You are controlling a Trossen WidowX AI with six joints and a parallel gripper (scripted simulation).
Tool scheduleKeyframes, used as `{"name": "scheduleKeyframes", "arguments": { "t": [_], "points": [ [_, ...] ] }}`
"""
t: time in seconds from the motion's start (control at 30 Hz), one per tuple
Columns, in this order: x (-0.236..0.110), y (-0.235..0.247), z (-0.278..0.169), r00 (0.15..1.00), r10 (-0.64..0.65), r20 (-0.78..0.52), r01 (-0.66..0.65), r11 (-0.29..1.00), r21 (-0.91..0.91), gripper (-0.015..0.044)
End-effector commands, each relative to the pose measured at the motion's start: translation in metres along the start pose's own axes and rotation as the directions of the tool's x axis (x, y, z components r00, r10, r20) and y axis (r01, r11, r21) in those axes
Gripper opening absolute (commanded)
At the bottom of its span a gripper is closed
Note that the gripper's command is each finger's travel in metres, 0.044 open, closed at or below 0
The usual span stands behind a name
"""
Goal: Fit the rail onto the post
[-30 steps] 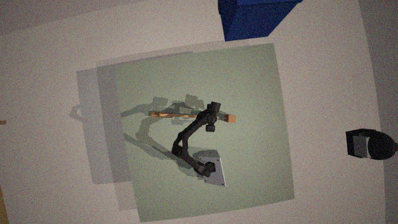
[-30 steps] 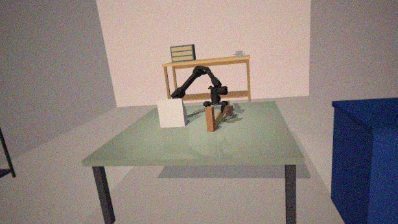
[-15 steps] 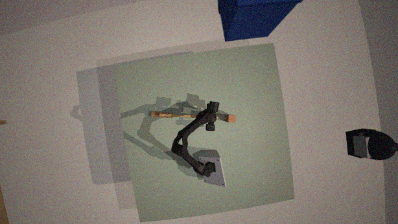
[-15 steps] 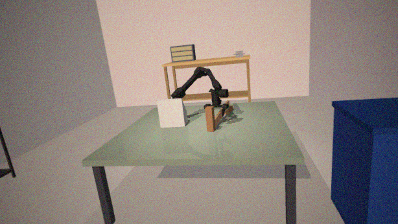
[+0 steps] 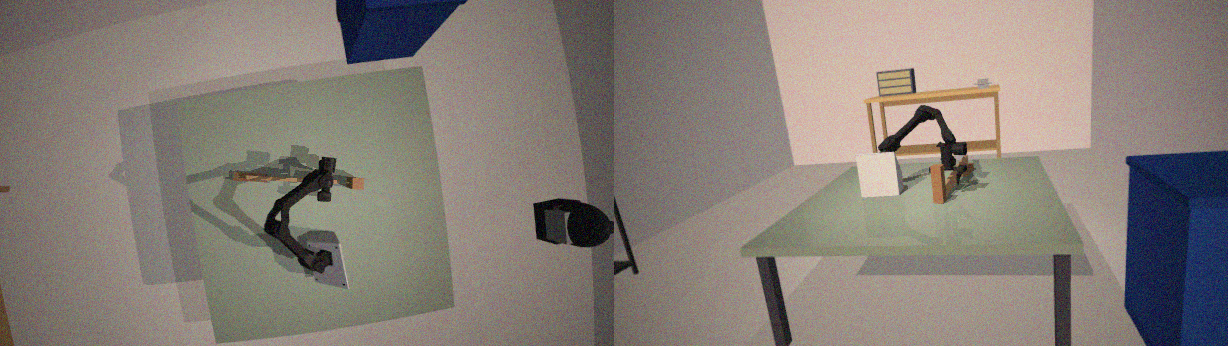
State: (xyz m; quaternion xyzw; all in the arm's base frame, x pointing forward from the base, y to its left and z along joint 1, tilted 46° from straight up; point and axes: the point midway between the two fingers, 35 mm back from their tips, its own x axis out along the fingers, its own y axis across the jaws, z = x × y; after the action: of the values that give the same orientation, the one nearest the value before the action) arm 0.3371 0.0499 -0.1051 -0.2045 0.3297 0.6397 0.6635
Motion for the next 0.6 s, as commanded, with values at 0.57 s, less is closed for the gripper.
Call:
{"name": "scheduleKeyframes", "arguments": {
  "t": [0.57],
  "points": [
    [0.022, 0.004, 0.000, 1.000, 0.007, 0.006, -0.007, 1.000, 0.008, 0.0256]
  ]
}}
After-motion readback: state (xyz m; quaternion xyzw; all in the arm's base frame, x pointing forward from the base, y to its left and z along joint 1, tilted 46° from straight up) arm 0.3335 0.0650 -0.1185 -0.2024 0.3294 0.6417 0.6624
